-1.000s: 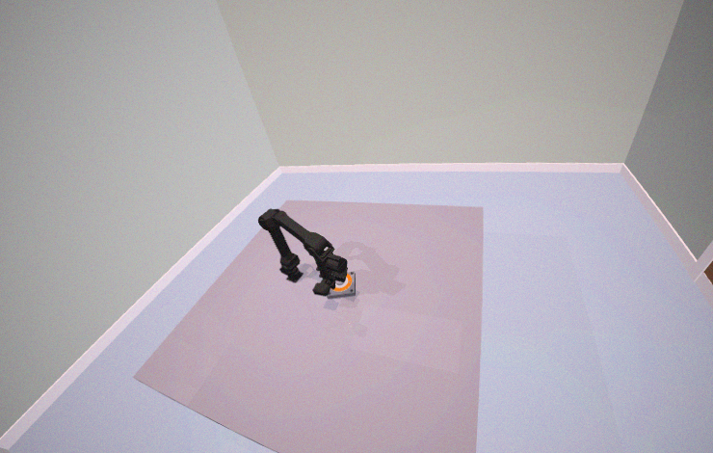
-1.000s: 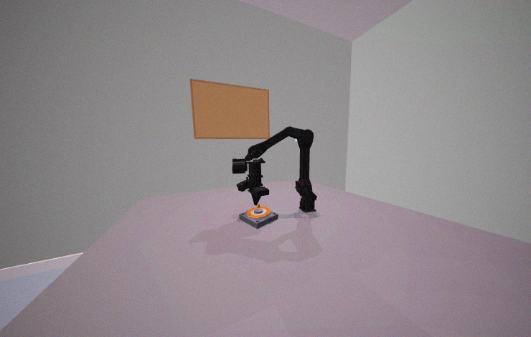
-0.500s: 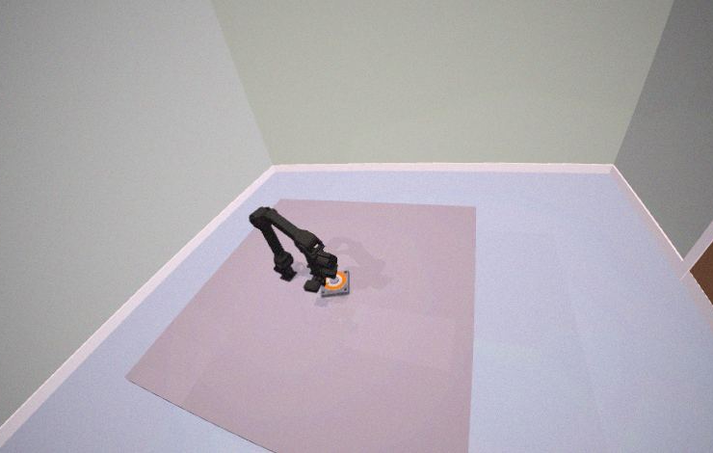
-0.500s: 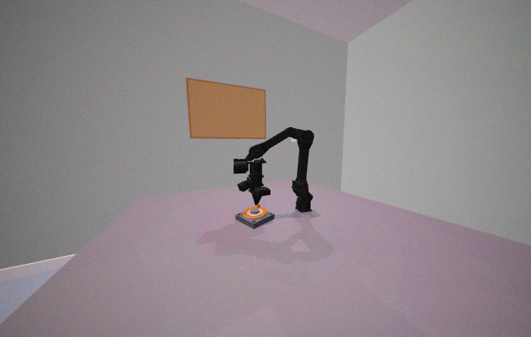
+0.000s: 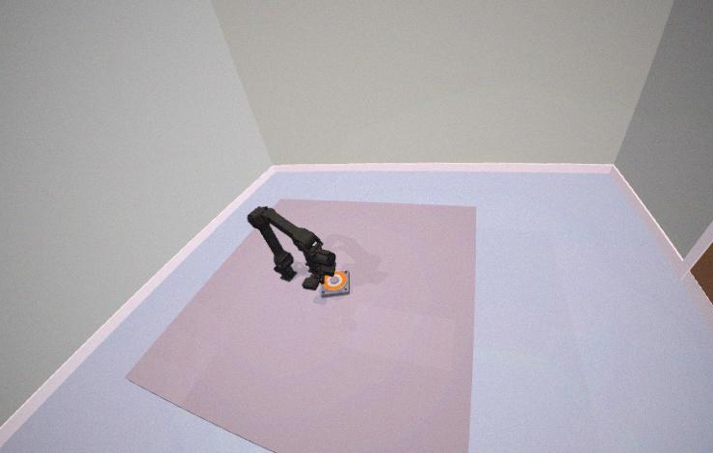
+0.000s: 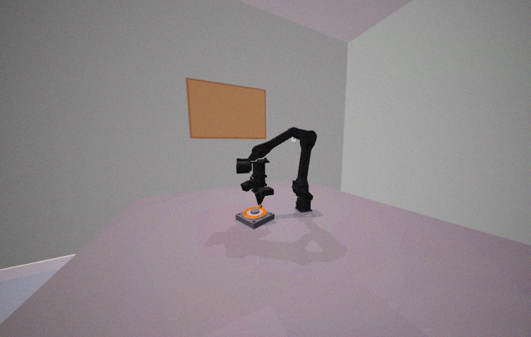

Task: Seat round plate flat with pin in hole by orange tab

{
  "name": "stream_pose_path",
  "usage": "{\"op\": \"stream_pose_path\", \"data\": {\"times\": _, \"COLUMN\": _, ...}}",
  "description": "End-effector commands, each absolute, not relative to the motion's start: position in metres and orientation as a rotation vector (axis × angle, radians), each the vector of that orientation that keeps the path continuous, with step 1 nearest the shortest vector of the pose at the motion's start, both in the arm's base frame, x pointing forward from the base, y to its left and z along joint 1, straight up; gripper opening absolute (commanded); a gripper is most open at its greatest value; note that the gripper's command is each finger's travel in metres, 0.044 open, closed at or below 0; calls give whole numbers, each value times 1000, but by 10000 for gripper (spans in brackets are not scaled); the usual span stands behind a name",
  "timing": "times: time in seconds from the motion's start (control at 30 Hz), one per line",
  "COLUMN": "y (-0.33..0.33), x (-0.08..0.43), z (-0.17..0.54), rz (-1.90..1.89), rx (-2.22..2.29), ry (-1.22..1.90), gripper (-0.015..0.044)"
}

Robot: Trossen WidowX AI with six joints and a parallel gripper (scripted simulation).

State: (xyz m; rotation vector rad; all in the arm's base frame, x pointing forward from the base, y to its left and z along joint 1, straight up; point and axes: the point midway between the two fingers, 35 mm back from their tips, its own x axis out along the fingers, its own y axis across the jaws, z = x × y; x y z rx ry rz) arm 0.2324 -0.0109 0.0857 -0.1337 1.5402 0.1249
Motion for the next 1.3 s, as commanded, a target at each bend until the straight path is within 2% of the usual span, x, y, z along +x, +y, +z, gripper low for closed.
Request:
{"op": "stream_pose_path", "data": {"times": 0.0, "y": -8, "x": 228, "z": 84, "rz": 127, "rx": -126, "ry": 1547, "gripper": 0}}
{"op": "stream_pose_path", "data": {"times": 0.37, "y": -3, "x": 224, "z": 84, "rz": 127, "rx": -126, "ry": 1547, "gripper": 0}}
{"op": "stream_pose_path", "data": {"times": 0.8, "y": -5, "x": 224, "z": 130, "rz": 127, "rx": -126, "ry": 1547, "gripper": 0}}
{"op": "stream_pose_path", "data": {"times": 1.27, "y": -5, "x": 224, "z": 124, "rz": 124, "rx": -131, "ry": 1546, "gripper": 0}}
